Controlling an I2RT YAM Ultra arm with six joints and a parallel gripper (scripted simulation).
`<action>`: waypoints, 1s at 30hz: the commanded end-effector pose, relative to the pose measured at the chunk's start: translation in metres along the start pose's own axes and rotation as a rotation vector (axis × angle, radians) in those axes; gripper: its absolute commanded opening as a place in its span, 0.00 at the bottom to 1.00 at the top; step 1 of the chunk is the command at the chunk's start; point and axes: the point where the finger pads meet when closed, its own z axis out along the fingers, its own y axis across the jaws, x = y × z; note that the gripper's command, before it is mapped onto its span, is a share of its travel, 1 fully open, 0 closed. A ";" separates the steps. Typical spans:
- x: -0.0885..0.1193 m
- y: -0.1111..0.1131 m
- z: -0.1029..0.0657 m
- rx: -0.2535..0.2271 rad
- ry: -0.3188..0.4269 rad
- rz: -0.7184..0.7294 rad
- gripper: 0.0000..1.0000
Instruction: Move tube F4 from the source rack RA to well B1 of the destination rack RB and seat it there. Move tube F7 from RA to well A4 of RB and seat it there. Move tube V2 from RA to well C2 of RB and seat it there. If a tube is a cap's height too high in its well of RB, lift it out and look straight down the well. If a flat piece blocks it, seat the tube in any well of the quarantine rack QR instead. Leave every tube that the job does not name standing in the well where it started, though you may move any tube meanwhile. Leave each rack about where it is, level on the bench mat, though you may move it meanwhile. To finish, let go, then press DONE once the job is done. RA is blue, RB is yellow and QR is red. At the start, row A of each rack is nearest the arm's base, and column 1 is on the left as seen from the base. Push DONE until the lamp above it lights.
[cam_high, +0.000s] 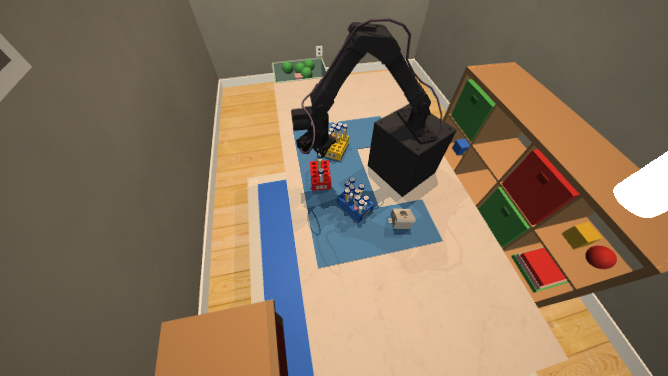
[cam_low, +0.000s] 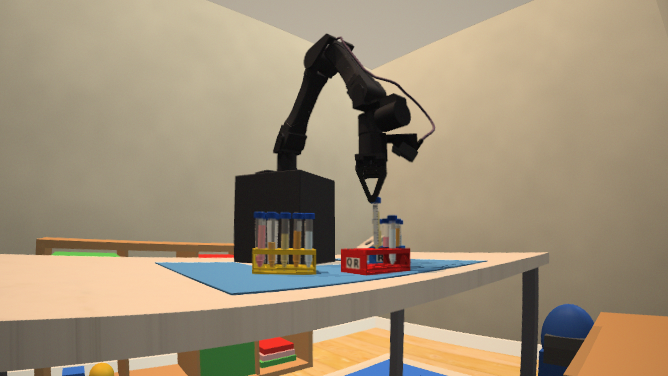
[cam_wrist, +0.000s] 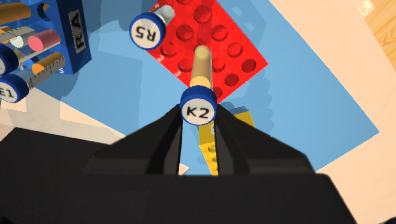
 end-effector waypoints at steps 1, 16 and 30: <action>-0.005 -0.011 -0.017 0.012 -0.028 0.008 0.00; -0.007 0.001 -0.028 0.004 -0.018 0.001 0.00; 0.003 0.002 -0.036 -0.009 -0.003 0.006 0.00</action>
